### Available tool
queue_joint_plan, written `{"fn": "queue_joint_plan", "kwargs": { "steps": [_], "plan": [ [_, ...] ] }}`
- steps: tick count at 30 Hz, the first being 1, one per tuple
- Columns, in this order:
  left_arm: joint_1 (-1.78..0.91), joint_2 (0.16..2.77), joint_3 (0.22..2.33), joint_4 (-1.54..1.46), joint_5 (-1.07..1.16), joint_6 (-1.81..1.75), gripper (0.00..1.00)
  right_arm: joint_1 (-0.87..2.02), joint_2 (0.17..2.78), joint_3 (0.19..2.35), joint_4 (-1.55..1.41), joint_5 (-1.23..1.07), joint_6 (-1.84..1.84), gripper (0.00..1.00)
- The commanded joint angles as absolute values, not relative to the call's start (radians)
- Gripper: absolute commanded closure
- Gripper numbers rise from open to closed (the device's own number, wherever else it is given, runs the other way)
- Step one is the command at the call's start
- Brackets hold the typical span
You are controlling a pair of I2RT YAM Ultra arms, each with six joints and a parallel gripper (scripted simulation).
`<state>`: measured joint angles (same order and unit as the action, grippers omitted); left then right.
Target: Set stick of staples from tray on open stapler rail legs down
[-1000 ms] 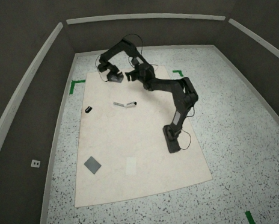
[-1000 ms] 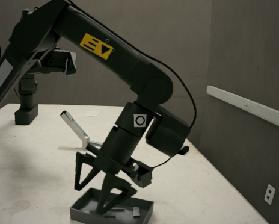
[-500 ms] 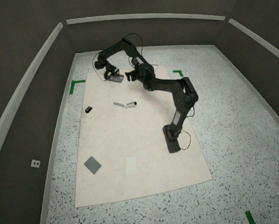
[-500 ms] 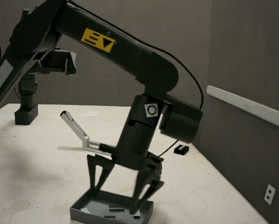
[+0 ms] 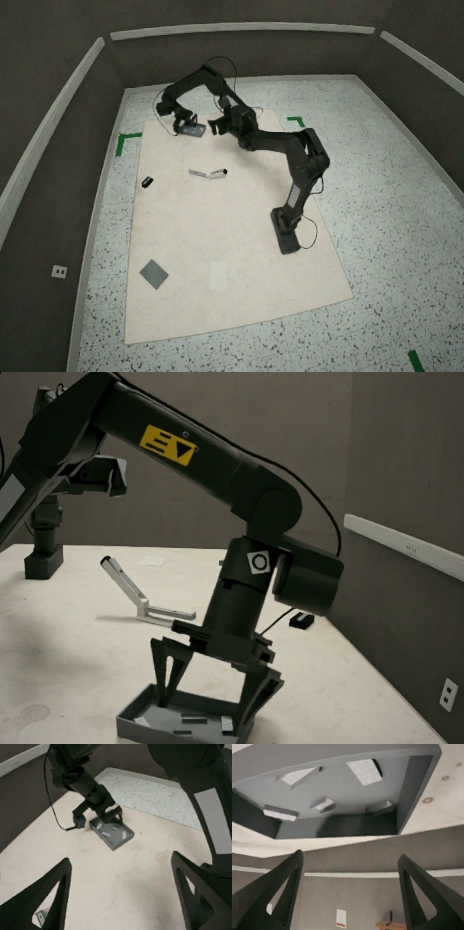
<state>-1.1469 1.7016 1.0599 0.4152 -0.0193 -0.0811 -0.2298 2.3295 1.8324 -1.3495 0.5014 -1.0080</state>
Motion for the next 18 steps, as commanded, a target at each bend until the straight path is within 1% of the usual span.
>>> {"fn": "queue_joint_plan", "kwargs": {
  "steps": [1,4,7,10,11,13,15,18],
  "plan": [
    [-1.142,1.692,1.06,0.424,-0.018,-0.08,0.0,-0.24,2.33,1.861,-1.342,0.513,-1.022,0.0],
    [-1.142,1.692,1.06,0.424,-0.018,-0.08,0.0,-0.233,2.324,1.851,-1.343,0.513,-1.022,0.0],
    [-1.142,1.692,1.06,0.424,-0.018,-0.08,0.0,-0.242,2.315,1.865,-1.276,0.503,-1.018,0.34],
    [-1.142,1.692,1.06,0.424,-0.018,-0.08,0.0,-0.259,2.294,1.883,-1.243,0.459,-0.924,0.68],
    [-1.142,1.692,1.06,0.424,-0.018,-0.08,0.0,-0.266,2.289,1.886,-1.241,0.446,-0.885,0.73],
    [-1.142,1.692,1.06,0.424,-0.018,-0.08,0.0,-0.275,2.285,1.89,-1.235,0.421,-0.81,0.73],
    [-1.142,1.692,1.06,0.424,-0.018,-0.08,0.0,-0.275,2.285,1.89,-1.235,0.421,-0.81,0.73],
    [-1.142,1.692,1.06,0.424,-0.018,-0.08,0.0,-0.284,2.282,1.88,-1.224,0.381,-0.68,0.73]
  ]
}}
